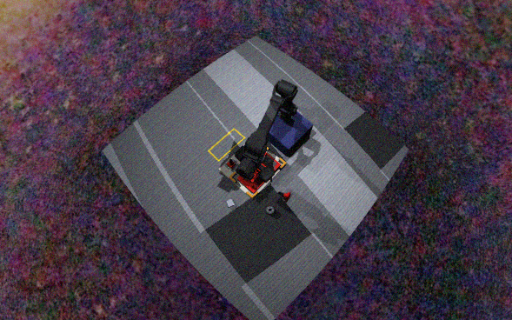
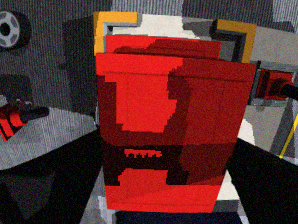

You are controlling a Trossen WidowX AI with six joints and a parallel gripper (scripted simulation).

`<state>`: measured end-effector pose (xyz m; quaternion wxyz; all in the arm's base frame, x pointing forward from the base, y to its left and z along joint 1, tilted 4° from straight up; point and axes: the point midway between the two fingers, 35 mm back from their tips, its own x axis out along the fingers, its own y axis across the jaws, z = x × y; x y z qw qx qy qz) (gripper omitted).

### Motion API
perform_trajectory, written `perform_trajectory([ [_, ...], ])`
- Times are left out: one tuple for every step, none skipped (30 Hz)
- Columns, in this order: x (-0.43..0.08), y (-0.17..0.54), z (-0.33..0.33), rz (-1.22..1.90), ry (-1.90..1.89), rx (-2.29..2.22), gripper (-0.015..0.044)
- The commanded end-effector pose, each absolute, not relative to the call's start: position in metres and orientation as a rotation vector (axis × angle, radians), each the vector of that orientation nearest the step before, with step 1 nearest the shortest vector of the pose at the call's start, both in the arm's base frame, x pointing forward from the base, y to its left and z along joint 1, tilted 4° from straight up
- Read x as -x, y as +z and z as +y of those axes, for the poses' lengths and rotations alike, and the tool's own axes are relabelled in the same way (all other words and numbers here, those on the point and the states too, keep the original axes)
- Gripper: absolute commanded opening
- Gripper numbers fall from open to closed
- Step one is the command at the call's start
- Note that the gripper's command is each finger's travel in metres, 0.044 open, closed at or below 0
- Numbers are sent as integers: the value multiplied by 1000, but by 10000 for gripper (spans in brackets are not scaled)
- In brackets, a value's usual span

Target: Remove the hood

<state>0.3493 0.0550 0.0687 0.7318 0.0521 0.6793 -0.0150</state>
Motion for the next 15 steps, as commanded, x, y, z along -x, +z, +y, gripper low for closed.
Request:
perform_trajectory([
  [-349, 69, 54, 1495, -33, -114, 0],
  [-349, 69, 53, 1495, -33, -114, 0],
  [-350, 69, 50, 1495, -34, -114, 0],
  [-350, 68, 46, 1495, -34, -113, 0],
  [-350, 68, 43, 1495, -34, -113, 0],
  [-350, 68, 39, 1495, -35, -112, 0],
  [-350, 68, 36, 1495, -35, -112, 0],
  [-350, 68, 32, 1495, -35, -111, 0],
  [-350, 68, 29, 1495, -35, -111, 0],
  [-350, 68, 26, 1495, -36, -111, 0],
  [-350, 68, 22, 1497, -37, -113, 0],
  [-350, 67, 19, 1498, -39, -114, 0],
  [-349, 67, 15, 1499, -40, -116, 0],
  [-349, 67, 12, 1500, -42, -118, 0],
  [-348, 66, 9, 1501, -43, -121, 0],
])
